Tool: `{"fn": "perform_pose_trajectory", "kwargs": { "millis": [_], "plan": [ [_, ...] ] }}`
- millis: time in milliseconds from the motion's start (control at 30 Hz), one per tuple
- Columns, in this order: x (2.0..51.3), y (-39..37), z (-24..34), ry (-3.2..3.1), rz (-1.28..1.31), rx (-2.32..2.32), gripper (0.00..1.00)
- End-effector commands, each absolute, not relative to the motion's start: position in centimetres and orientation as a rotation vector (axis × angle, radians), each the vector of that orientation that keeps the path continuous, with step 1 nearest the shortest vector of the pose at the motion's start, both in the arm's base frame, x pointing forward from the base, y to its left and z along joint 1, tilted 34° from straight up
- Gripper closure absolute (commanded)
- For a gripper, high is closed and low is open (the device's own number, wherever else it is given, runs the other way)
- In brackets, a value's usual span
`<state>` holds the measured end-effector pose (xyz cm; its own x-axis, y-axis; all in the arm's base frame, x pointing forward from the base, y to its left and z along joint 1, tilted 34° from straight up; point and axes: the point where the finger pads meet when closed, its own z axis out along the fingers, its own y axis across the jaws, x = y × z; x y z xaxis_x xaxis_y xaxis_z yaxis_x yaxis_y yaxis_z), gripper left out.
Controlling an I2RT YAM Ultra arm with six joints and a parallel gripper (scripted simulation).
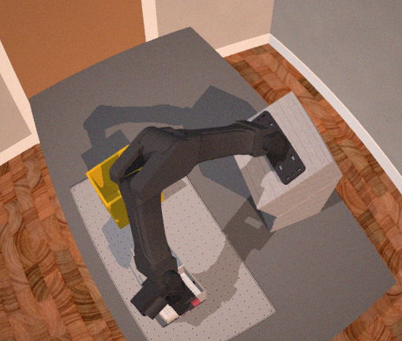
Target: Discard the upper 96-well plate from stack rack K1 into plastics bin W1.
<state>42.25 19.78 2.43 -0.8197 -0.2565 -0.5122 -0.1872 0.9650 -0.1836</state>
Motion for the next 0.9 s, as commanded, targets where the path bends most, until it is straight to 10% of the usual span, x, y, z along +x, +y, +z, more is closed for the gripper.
{"fn": "perform_pose_trajectory", "kwargs": {
  "millis": [0,867],
  "plan": [
    [41.3,20.1,4.1,2.534,-0.165,-0.315,1.00],
    [39.1,20.3,7.5,2.530,-0.162,-0.313,1.00]
  ]
}}
